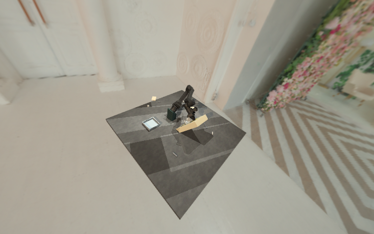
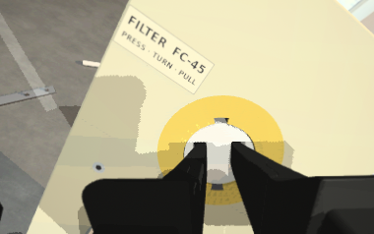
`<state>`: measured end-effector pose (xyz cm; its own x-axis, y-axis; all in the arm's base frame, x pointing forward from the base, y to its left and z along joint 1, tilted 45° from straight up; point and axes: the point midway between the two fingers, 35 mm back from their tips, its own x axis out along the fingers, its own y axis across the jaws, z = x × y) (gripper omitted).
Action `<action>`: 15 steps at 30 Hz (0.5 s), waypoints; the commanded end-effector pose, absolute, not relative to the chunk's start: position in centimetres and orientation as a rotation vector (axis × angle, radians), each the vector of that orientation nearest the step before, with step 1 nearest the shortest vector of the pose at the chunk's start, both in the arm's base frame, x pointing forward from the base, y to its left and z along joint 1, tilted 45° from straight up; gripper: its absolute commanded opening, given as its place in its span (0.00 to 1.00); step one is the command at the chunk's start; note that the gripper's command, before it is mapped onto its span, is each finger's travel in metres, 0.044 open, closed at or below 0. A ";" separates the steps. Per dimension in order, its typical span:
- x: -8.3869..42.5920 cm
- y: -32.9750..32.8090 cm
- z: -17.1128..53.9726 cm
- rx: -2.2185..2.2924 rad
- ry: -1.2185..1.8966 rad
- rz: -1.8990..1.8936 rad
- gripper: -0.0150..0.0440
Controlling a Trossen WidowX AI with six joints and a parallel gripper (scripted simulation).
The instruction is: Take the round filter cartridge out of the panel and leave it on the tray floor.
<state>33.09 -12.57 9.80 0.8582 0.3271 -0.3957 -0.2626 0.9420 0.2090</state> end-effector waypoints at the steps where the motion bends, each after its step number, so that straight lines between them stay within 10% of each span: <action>1: 33.3 -12.5 9.5 0.258 0.465 0.284 0.25; 15: 33.4 -12.4 9.4 0.729 0.531 0.166 0.25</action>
<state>33.15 -12.67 9.79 0.8601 0.3216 -0.3959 -0.0305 0.8072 0.5895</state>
